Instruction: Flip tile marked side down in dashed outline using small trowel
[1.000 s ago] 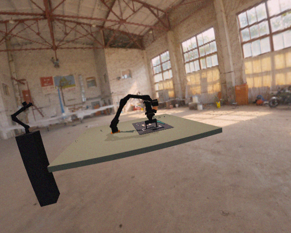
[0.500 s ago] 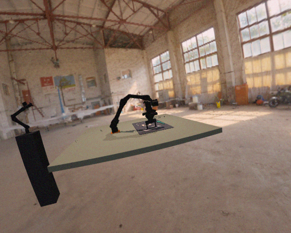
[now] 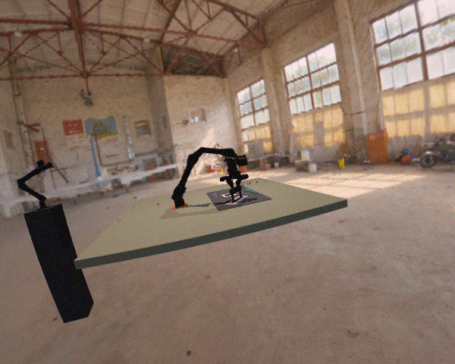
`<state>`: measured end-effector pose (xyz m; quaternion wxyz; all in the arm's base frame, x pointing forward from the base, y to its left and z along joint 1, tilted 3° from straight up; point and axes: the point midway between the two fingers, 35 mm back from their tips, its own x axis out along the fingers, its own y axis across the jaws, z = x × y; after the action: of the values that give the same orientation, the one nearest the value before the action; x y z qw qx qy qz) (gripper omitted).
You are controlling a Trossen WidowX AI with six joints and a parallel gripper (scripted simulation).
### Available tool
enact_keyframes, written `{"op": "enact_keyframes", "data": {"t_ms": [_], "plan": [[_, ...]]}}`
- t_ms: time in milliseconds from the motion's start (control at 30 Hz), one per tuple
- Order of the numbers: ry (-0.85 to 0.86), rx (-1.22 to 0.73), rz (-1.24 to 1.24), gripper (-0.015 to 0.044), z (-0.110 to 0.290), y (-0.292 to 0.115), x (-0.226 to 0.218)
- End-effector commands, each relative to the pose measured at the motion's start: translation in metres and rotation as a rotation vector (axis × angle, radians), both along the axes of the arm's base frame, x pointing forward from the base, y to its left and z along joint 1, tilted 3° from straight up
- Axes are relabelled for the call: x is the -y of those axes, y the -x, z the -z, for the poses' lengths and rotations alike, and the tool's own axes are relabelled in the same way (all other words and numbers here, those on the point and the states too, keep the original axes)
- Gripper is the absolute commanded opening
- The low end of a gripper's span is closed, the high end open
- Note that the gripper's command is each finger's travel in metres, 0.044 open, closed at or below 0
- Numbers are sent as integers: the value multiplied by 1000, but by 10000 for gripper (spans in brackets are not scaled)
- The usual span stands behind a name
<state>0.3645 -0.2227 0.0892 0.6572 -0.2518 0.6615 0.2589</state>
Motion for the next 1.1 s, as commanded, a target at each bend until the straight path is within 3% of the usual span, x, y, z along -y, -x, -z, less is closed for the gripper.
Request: {"op": "enact_keyframes", "data": {"t_ms": [0,333,533,1067], "plan": [[-2,-2,-129,130,1,0,0],[-3,-1,-234,130,1,0,0],[-3,-1,-234,270,1,0,0],[-3,-1,-234,270,1,0,0]]}}
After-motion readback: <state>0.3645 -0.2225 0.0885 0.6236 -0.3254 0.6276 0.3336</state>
